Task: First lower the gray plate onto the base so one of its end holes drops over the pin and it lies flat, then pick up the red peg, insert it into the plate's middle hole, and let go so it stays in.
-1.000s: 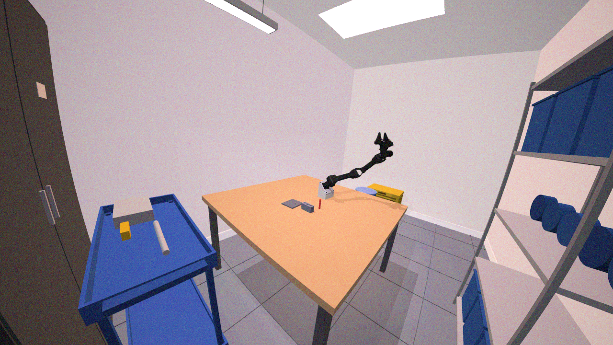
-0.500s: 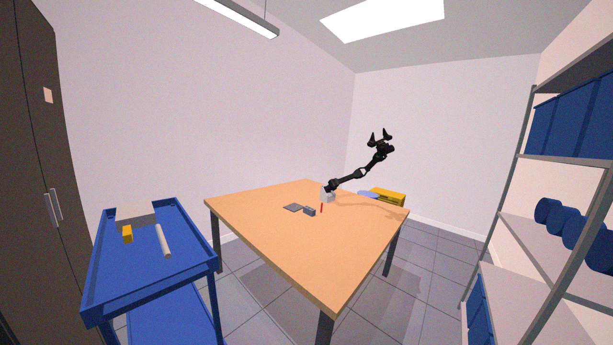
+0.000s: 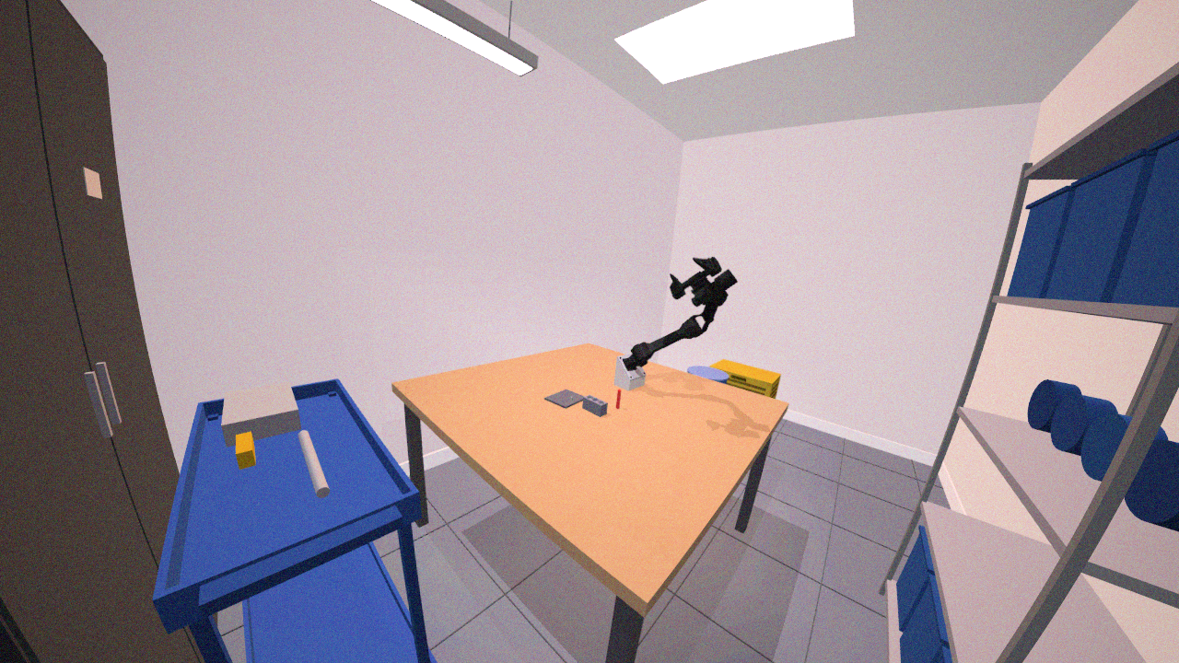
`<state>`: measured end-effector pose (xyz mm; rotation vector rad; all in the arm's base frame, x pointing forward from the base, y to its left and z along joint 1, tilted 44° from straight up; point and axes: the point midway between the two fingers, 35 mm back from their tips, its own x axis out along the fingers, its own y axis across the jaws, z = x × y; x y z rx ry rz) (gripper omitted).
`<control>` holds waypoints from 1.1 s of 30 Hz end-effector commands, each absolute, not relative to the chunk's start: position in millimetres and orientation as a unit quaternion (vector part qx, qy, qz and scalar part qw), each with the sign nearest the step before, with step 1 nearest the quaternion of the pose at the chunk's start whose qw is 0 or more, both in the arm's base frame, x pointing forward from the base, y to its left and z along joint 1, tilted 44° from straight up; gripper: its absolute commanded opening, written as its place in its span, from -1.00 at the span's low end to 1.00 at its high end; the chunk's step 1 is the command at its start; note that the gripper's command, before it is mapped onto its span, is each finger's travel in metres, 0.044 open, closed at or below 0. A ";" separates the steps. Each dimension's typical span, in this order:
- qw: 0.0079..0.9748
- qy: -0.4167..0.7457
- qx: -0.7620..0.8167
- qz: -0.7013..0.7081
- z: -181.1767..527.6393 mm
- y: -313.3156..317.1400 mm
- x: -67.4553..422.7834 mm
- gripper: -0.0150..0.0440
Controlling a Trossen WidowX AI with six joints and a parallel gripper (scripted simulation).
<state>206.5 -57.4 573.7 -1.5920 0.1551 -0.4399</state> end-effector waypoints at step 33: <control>0.621 0.246 -0.305 0.679 130.1 52.5 322.6 1.00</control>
